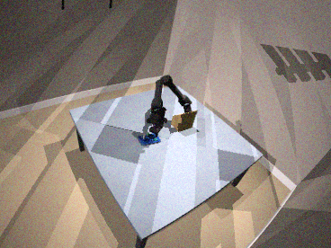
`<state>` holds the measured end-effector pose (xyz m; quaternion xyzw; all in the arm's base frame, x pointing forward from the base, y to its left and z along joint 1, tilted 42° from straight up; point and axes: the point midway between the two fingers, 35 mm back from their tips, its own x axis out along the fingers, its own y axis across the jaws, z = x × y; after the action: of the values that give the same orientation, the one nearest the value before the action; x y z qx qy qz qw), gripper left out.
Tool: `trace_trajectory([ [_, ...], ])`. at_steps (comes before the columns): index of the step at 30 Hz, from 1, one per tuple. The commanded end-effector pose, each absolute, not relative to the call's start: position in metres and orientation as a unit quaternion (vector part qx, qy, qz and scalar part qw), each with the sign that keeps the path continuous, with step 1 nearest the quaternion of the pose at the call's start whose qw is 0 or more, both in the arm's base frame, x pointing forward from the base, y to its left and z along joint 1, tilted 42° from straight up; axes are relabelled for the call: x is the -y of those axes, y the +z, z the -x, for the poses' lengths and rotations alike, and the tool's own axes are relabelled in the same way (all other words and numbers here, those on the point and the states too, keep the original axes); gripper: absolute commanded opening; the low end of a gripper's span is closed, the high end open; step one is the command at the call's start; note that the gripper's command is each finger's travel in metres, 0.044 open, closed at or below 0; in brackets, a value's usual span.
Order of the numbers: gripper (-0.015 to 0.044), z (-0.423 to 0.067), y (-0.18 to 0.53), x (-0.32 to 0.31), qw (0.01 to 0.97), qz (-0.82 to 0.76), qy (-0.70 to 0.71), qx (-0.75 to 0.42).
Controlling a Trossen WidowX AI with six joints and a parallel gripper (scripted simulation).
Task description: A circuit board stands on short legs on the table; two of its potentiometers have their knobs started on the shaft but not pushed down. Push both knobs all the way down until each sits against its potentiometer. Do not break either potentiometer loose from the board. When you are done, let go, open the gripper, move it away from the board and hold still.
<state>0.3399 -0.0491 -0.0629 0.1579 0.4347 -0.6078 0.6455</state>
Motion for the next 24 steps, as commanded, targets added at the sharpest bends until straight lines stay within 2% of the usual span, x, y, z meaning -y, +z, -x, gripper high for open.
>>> trace_trajectory([
  [1, 0.0000, -0.3403, -0.0623, 0.0496, 0.647, -0.155, -0.607, -0.434],
  [24, 0.0000, -0.3393, -0.0681, 0.0548, 0.647, -0.154, -0.607, -0.434],
])
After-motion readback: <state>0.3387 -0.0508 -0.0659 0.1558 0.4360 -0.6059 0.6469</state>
